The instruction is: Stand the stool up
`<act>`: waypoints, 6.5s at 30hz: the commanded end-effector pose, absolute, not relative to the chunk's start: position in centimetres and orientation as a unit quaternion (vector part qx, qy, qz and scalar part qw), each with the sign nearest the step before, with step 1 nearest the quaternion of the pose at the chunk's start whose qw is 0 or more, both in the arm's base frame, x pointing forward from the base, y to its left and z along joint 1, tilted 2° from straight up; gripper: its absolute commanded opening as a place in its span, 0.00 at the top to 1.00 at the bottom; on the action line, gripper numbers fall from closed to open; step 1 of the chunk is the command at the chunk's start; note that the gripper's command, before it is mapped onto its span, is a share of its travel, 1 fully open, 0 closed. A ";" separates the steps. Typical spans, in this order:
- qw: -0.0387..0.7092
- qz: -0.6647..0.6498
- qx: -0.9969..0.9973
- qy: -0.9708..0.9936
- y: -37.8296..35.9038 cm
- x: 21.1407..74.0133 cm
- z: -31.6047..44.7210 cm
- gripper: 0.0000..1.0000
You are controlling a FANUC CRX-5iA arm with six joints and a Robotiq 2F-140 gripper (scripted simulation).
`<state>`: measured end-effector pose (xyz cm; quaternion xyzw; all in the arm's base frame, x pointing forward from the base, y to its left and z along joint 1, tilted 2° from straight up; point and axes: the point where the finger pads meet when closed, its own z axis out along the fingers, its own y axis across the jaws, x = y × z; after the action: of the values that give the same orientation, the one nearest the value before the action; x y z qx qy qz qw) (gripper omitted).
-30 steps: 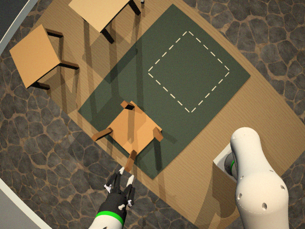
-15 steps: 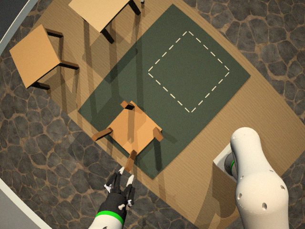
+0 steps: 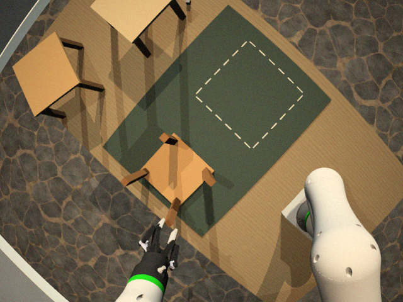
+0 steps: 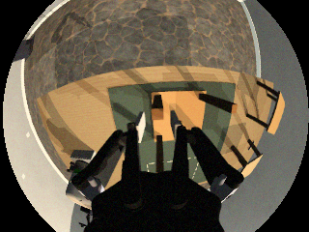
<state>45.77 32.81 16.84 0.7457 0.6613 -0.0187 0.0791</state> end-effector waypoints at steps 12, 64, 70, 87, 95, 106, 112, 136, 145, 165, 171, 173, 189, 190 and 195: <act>0.079 -0.018 0.746 0.661 32.2 46.2 12.6 0.61; 0.079 -0.018 0.746 0.661 31.7 46.4 9.2 0.90; 0.079 -0.018 0.746 0.661 31.7 46.4 9.2 0.90; 0.066 -0.004 0.747 0.662 31.6 46.4 9.3 0.90; 0.048 0.016 0.748 0.661 31.5 46.4 9.4 0.90; 0.027 0.040 0.749 0.660 29.4 46.1 11.9 0.90; -0.003 0.075 0.750 0.657 29.2 46.1 12.1 0.90; -0.109 0.189 0.739 0.638 21.0 45.0 17.7 0.90; -0.169 0.259 0.723 0.618 17.2 44.7 19.2 0.90; -0.257 0.352 0.688 0.580 8.0 43.5 20.1 0.90; -0.287 0.385 0.672 0.563 4.9 43.2 19.7 0.90; -0.302 0.399 0.665 0.555 4.6 43.1 19.6 0.90; -0.360 0.462 0.626 0.515 0.1 42.6 18.3 0.90; -0.360 0.462 0.626 0.515 -0.6 42.5 18.0 0.90; -0.373 0.475 0.616 0.506 -1.8 42.3 17.4 0.90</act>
<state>42.34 -1.04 17.87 0.6252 0.5136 0.4642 -0.3603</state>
